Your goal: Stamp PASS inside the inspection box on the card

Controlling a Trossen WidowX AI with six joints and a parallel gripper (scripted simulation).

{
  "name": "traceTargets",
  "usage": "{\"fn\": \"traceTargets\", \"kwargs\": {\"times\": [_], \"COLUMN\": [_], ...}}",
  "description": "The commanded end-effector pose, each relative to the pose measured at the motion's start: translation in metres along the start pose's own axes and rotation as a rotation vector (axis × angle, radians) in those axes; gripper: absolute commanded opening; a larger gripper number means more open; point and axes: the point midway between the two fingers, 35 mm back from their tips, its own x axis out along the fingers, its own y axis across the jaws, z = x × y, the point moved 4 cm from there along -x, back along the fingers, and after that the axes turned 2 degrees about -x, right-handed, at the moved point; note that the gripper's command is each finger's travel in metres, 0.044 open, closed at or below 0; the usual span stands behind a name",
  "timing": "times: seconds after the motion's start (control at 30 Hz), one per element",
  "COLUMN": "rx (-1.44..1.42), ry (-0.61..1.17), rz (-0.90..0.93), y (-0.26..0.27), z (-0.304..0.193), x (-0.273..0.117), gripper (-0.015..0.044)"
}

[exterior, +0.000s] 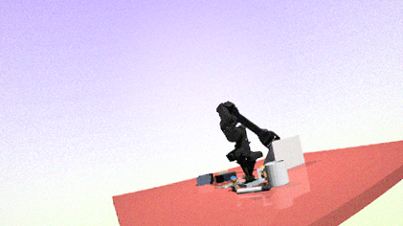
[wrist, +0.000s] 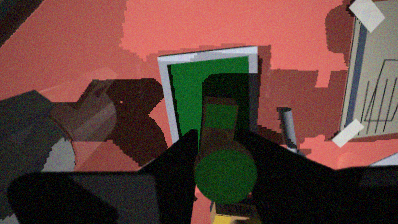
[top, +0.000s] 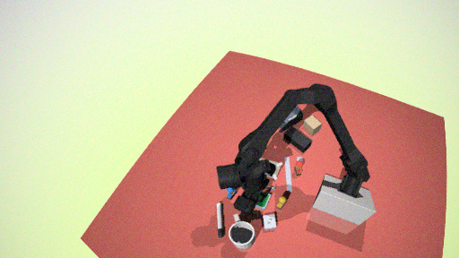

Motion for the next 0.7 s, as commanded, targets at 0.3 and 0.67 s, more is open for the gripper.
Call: {"fn": "traceTargets", "kwargs": {"times": [0.3, 0.67], "rx": [0.006, 0.006], "ry": [-0.003, -0.003], "rz": [0.002, 0.004], "y": [0.001, 0.001], "z": [0.001, 0.001], "x": [-0.008, -0.026], "gripper": [0.0000, 0.0000]}}
